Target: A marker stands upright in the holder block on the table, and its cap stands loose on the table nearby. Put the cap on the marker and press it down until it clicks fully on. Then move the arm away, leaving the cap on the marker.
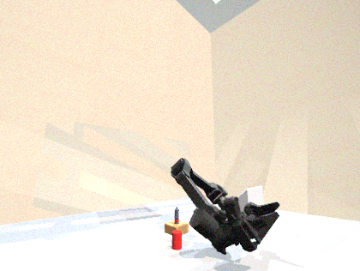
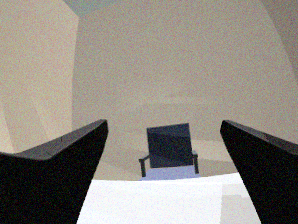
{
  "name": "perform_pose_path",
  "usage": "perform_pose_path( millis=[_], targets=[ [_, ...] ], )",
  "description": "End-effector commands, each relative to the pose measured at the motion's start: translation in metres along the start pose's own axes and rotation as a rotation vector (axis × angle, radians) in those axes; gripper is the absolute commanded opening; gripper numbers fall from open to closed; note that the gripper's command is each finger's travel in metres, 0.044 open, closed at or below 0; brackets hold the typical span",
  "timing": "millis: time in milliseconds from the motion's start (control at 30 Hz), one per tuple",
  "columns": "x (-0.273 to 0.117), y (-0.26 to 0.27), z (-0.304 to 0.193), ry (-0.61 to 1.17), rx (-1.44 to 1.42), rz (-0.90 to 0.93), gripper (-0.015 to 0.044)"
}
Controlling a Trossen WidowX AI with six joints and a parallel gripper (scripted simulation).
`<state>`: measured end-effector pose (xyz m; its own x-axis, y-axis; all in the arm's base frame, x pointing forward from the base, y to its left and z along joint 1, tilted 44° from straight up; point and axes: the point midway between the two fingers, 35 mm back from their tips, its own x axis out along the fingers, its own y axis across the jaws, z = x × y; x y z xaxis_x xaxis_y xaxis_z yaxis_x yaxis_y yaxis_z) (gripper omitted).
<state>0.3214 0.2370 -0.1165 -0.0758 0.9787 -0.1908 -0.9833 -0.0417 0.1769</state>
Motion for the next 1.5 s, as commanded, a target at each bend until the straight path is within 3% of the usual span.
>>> perform_pose_path(
  millis=[0,167,467,767,1467],
  targets=[
    [0.000,-0.001,0.000,0.006,0.005,-0.006,0.0374],
    [0.003,-0.034,-0.009,0.185,0.116,-0.147,0.0258],
    [-0.022,-0.070,-0.018,0.639,0.299,-0.389,0.0258],
    [-0.085,-0.059,0.010,1.176,0.377,-0.557,0.0258],
    [-0.155,-0.033,0.074,1.648,0.331,-0.634,0.0258]
  ],
)
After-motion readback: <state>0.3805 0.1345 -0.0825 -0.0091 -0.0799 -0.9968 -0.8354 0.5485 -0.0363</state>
